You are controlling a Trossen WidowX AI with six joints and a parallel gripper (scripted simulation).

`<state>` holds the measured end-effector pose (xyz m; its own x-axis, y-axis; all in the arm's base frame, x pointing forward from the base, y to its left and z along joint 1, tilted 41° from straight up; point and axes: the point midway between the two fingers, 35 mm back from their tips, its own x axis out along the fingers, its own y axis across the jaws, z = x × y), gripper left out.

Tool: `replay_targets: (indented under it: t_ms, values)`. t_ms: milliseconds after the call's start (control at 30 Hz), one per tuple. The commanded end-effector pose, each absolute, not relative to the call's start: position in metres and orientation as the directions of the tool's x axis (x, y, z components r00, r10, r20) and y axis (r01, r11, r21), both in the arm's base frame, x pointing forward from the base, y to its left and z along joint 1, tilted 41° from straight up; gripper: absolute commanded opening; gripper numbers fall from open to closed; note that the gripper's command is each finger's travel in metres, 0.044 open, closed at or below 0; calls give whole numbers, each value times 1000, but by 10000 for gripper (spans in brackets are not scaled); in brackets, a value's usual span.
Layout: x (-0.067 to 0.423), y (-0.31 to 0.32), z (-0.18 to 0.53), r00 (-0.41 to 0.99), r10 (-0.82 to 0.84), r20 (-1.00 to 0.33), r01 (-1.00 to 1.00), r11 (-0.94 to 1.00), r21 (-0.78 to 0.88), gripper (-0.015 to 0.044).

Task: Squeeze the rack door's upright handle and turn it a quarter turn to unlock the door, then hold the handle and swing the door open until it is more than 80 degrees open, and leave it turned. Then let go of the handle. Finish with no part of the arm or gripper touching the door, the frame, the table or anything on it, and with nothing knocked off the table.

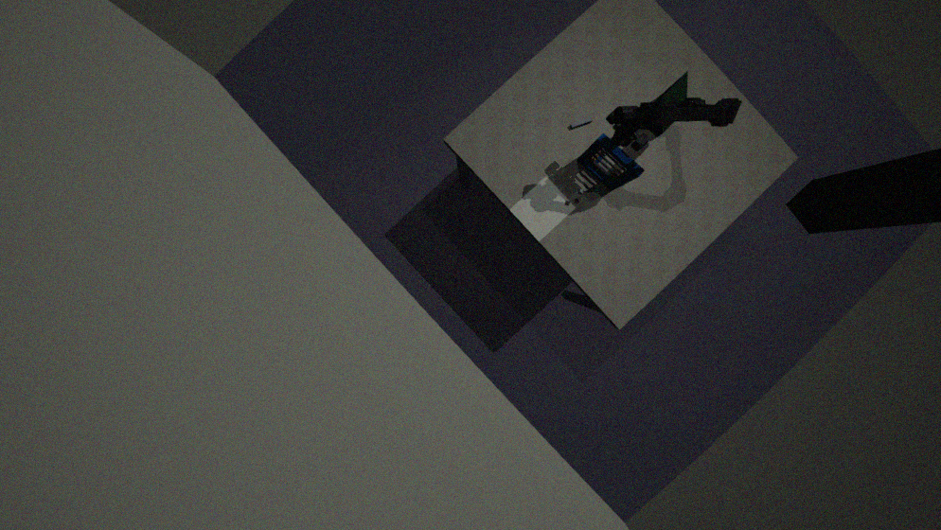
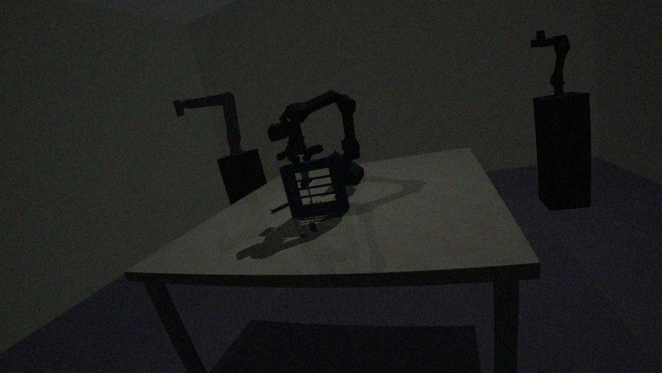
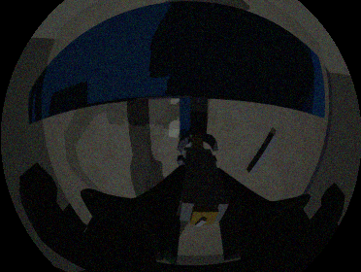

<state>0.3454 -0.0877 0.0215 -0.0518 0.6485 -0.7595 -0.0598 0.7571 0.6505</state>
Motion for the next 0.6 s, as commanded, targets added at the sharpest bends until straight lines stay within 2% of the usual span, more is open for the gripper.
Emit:
replay_targets:
  t_ms: [0,267,567]
  values:
    - [346,-87,21,-51,649,-759,78,760,645,23]
    - [345,-87,21,-51,649,-759,454,692,561,23]
    - [345,-87,21,-51,649,-759,792,490,365,23]
